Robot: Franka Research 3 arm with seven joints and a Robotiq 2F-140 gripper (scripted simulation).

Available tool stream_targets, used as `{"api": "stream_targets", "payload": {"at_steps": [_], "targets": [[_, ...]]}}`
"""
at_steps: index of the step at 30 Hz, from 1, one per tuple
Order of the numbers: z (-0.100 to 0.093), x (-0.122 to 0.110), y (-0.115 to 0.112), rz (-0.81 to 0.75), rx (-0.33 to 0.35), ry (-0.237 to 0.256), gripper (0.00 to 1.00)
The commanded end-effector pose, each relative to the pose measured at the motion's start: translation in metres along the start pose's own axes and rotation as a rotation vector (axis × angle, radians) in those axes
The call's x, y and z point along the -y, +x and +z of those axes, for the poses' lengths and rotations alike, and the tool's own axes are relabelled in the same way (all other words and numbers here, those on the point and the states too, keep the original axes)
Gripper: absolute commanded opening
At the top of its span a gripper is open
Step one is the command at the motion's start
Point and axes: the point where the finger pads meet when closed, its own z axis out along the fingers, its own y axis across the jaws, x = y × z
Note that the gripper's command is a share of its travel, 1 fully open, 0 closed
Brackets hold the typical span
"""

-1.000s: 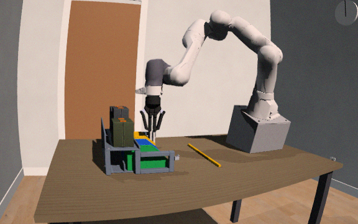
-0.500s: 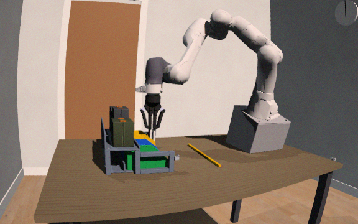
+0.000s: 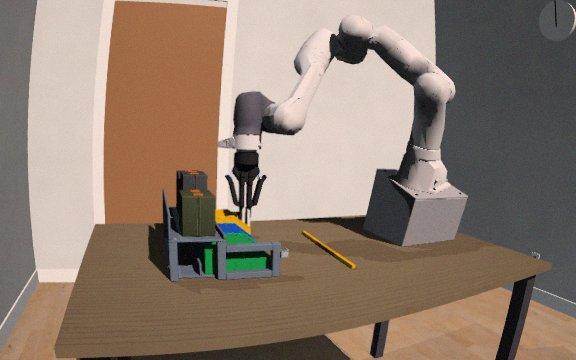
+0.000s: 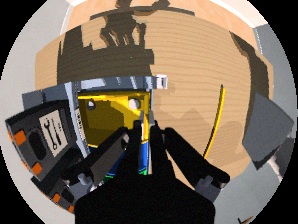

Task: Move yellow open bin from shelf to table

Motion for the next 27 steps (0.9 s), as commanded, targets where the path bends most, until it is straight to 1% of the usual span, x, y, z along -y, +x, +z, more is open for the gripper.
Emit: {"api": "stream_targets", "payload": {"at_steps": [1,10,11,15,27], "targets": [[-0.0052,0.0039,0.0012,-0.003,-0.002,0.008,0.00],[-0.0052,0.0039,0.0012,-0.003,-0.002,0.008,0.00],[-0.0017,0.0009,0.0002,0.000,0.000,0.001,0.00],[-0.0050,0.0052,0.0016,-0.003,-0.002,0.008,0.00],[-0.0050,0.0052,0.0016,-0.003,-0.002,0.008,0.00]]}}
